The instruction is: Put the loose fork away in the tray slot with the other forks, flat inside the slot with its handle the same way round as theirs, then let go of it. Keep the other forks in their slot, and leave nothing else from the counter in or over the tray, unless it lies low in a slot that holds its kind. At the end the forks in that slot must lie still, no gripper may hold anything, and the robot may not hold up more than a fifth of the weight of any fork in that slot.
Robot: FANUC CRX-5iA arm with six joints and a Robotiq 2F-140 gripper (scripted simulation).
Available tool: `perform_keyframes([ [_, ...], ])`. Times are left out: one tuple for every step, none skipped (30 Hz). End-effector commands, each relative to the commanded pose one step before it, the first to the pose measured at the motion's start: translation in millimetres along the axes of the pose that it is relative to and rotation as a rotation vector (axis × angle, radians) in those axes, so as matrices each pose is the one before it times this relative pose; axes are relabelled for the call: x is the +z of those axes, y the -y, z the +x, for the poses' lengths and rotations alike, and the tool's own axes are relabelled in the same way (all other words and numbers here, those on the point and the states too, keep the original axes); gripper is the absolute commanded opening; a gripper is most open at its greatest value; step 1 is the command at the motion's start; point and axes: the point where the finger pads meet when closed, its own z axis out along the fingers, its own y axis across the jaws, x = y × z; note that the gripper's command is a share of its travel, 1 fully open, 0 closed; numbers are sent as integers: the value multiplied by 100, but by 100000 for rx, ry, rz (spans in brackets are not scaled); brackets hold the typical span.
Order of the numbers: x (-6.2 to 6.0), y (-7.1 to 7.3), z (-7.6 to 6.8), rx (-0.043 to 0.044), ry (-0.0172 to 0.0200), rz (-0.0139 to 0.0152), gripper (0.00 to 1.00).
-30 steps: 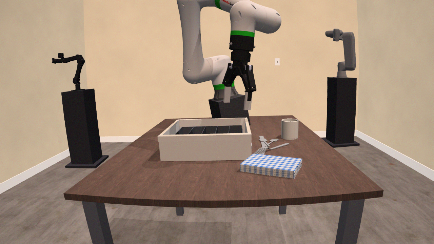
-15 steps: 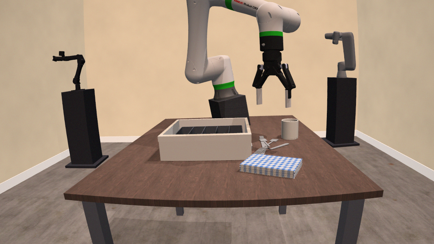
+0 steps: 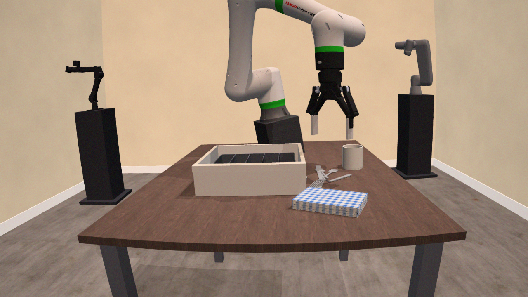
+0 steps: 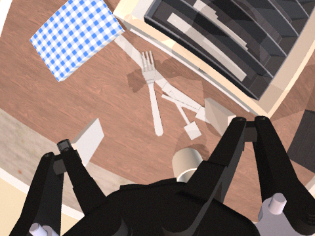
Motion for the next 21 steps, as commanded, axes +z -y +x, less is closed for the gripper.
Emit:
perform_keyframes([
  [3332, 80, 842, 958, -45, 113, 100],
  [989, -71, 230, 282, 43, -13, 100],
  [480, -41, 110, 135, 25, -6, 100],
  [85, -8, 19, 24, 5, -1, 100],
  [0, 0, 0, 0, 0, 0, 16],
  [0, 0, 0, 0, 0, 0, 16],
  [0, 0, 0, 0, 0, 0, 16],
  [0, 0, 0, 0, 0, 0, 16],
  [0, 0, 0, 0, 0, 0, 16],
  [0, 0, 0, 0, 0, 0, 16],
  [0, 0, 0, 0, 0, 0, 16],
  [0, 0, 0, 0, 0, 0, 16],
  [0, 0, 0, 0, 0, 0, 16],
  [0, 0, 0, 0, 0, 0, 16],
  [0, 0, 0, 0, 0, 0, 16],
  [0, 0, 0, 0, 0, 0, 16],
  [0, 0, 0, 0, 0, 0, 16],
  [0, 0, 0, 0, 0, 0, 16],
  [0, 0, 0, 0, 0, 0, 16],
  [0, 0, 0, 0, 0, 0, 16],
  [0, 0, 0, 0, 0, 0, 16],
])
